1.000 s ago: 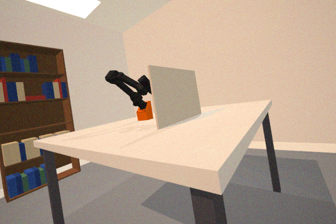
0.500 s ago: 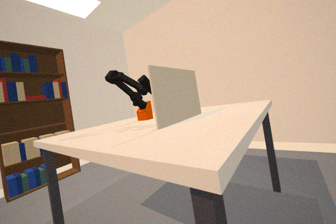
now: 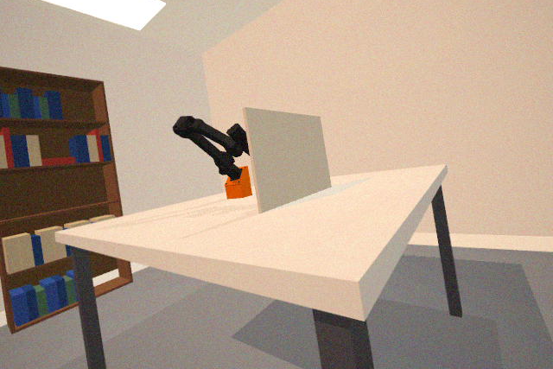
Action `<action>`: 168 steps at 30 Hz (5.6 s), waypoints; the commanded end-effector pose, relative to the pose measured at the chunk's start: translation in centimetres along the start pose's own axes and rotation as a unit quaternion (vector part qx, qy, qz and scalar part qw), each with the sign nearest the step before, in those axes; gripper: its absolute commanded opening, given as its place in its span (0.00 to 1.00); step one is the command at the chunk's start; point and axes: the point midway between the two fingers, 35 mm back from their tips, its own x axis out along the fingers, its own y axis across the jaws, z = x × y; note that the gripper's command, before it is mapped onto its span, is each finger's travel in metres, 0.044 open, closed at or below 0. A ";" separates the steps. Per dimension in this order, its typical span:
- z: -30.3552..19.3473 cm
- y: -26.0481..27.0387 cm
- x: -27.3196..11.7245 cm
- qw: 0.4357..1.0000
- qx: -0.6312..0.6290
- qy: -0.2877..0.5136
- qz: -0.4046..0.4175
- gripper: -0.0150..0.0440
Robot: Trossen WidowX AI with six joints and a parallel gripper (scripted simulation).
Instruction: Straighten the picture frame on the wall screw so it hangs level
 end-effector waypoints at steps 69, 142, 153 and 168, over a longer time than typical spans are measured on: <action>0.7 0.0 0.1 1.000 0.000 0.001 0.009 0.25; 0.8 -0.5 -9.2 1.000 0.001 0.001 0.006 0.69; -1.5 5.2 -11.8 0.997 -0.076 0.005 0.006 0.69; -1.5 5.2 -11.8 0.997 -0.076 0.005 0.006 0.69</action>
